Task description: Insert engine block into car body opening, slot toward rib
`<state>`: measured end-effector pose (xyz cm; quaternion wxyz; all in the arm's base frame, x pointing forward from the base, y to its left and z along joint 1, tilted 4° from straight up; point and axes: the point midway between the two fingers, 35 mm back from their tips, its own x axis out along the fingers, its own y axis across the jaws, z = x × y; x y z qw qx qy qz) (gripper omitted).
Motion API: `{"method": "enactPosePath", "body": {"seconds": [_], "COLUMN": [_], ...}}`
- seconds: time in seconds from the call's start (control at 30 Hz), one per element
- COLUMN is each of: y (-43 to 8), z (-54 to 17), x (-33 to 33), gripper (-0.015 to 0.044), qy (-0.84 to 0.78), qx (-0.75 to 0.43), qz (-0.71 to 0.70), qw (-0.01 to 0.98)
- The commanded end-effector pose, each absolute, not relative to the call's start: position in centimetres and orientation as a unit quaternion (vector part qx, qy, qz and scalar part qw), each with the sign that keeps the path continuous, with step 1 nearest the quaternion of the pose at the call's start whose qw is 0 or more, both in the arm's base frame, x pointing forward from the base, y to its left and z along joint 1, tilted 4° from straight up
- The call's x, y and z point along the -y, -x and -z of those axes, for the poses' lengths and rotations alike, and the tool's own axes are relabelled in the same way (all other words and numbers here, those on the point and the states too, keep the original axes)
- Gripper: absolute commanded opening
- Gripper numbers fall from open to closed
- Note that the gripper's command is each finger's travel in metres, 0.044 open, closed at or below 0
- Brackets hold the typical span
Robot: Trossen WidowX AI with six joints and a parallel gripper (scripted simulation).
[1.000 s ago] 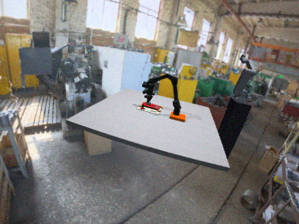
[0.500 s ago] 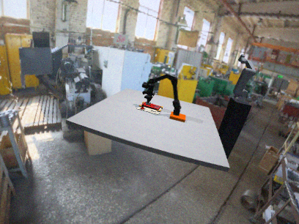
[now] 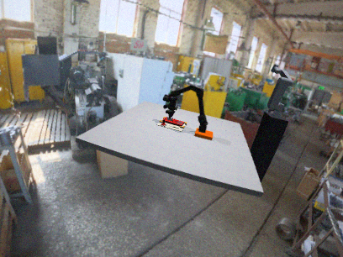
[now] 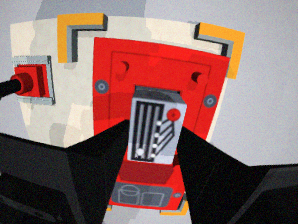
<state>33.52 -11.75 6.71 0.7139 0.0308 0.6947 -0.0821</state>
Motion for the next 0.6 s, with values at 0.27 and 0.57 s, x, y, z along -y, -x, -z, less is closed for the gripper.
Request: {"method": "enactPosePath", "body": {"seconds": [0.27, 0.57], "y": [-33.52, -33.52], "z": [-6.56, -6.56], "x": [11.76, 11.76], "gripper": [0.0264, 0.0440], "qy": [-0.031, -0.031], "qx": [-0.695, -0.695], "qz": [0.082, 0.082], "qw": [0.714, 0.714]}}
